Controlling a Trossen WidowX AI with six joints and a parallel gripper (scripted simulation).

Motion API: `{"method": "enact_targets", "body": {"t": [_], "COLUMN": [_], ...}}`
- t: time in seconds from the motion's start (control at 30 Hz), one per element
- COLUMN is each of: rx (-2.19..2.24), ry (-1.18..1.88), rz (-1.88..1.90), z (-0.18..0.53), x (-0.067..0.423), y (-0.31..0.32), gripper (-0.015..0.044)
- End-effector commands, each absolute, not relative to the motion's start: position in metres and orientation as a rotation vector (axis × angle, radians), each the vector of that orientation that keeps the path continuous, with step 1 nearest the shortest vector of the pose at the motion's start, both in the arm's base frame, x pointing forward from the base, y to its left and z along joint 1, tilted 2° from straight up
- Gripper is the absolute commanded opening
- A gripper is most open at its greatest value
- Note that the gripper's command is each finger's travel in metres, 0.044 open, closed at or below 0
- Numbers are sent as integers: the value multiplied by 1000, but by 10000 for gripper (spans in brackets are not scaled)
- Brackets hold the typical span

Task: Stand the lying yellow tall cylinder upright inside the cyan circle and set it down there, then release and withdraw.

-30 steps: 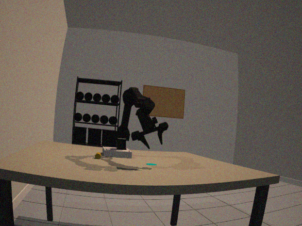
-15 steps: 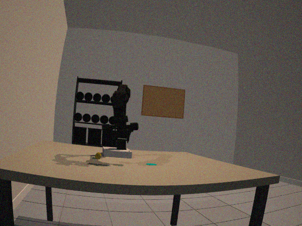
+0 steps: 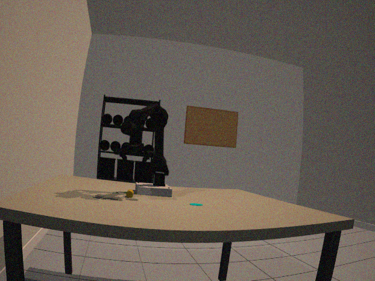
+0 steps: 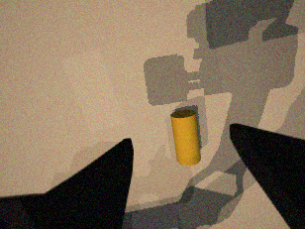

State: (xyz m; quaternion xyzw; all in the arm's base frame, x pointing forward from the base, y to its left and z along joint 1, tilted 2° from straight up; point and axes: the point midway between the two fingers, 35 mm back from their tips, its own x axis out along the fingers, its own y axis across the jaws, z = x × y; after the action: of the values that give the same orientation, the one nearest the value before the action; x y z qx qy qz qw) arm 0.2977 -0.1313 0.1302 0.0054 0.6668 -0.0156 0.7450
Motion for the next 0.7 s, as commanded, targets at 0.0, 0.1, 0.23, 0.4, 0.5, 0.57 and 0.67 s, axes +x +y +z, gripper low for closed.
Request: {"method": "enact_targets", "body": {"t": [0.0,0.1,0.23,0.4,0.5,0.57,0.67], "rx": [-4,-4,-4,-4,-4,-4,-4], "ry": [1519,1520,1520,1519,1520,1520,1520], "rz": [-37,-37,-38,-38,-37,-37,-37], "z": [131,131,129,68,29,21,21], "x": [268,268,268,276,274,273,273], "y": [-145,-146,-146,-150,-149,-148,-148], "gripper": [309,309,309,309,309,309,309]}}
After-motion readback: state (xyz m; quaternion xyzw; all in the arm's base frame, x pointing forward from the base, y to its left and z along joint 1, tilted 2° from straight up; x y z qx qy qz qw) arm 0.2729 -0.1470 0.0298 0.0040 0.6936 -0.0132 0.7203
